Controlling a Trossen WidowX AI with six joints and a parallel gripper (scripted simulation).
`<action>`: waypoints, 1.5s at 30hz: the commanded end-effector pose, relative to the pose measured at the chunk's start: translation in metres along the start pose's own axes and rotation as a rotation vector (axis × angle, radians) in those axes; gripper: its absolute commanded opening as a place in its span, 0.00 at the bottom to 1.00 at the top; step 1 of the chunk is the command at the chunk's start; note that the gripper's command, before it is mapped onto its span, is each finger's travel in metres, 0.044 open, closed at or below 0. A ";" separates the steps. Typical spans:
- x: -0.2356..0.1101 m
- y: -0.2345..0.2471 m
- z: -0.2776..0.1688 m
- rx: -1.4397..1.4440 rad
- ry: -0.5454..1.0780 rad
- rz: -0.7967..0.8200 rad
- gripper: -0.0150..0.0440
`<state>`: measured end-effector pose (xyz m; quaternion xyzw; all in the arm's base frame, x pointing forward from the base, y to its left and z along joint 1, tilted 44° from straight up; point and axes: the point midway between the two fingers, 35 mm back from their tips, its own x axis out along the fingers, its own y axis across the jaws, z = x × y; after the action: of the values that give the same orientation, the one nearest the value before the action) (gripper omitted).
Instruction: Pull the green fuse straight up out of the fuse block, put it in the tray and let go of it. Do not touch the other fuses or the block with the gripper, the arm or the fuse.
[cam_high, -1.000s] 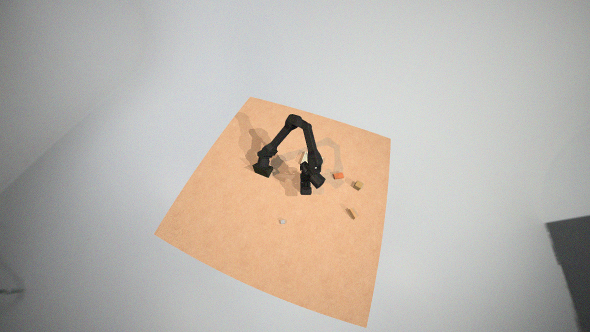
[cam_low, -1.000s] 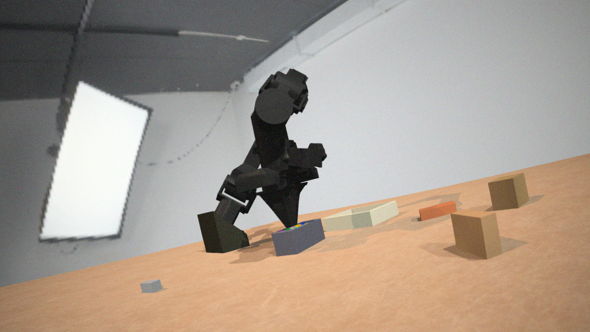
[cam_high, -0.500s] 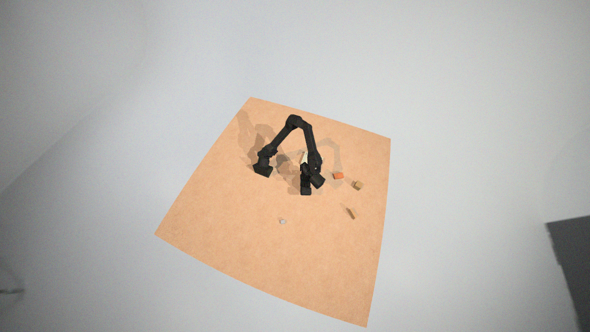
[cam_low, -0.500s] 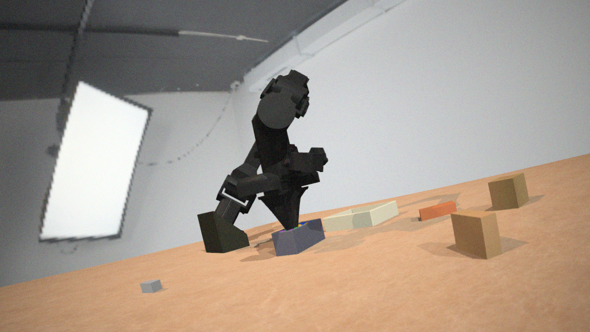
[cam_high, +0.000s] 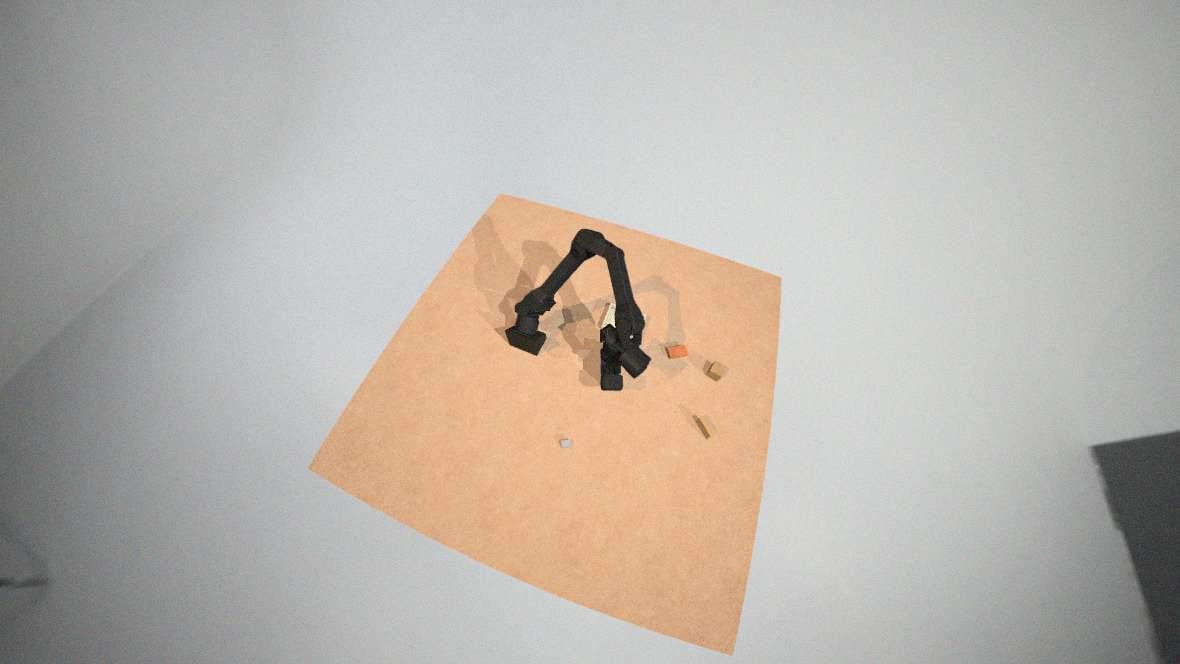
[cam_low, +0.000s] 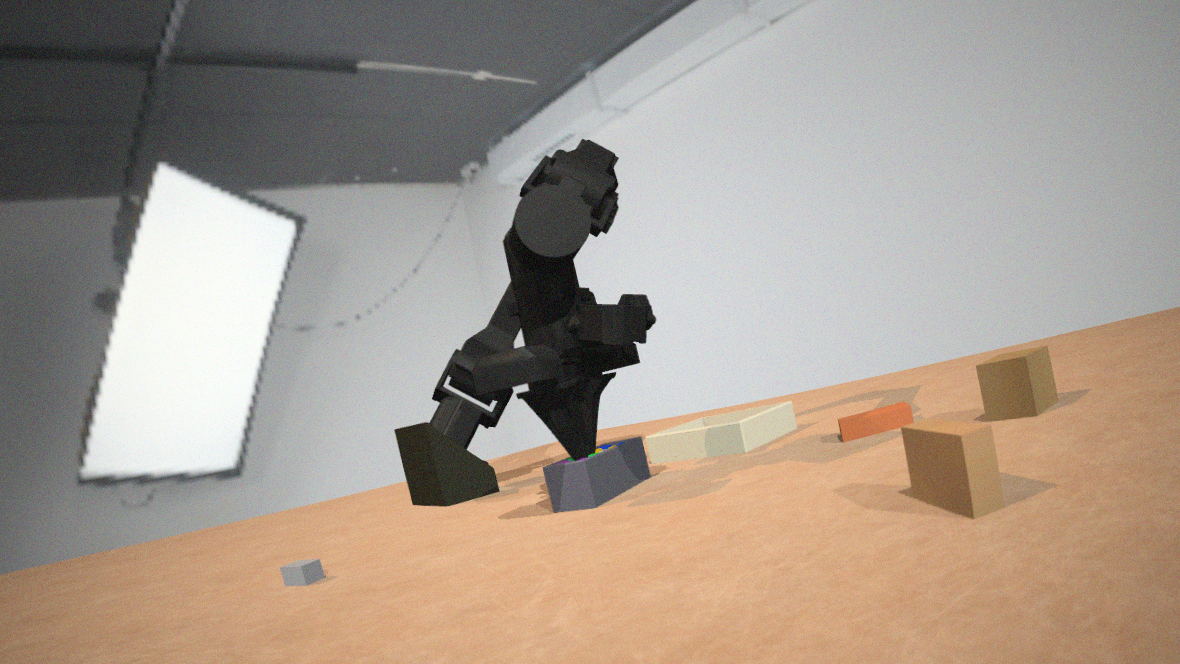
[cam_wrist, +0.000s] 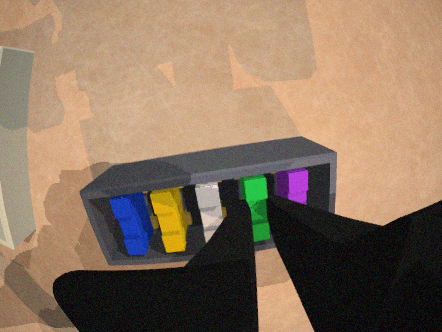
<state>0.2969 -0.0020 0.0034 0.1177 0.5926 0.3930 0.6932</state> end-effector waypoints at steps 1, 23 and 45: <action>-0.002 0.000 0.000 -0.002 0.000 -0.001 0.25; -0.013 -0.001 0.000 -0.001 -0.001 -0.001 0.25; -0.024 -0.001 0.000 0.001 -0.001 0.000 0.25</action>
<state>0.2969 -0.0165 0.0189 0.1219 0.5926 0.3928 0.6926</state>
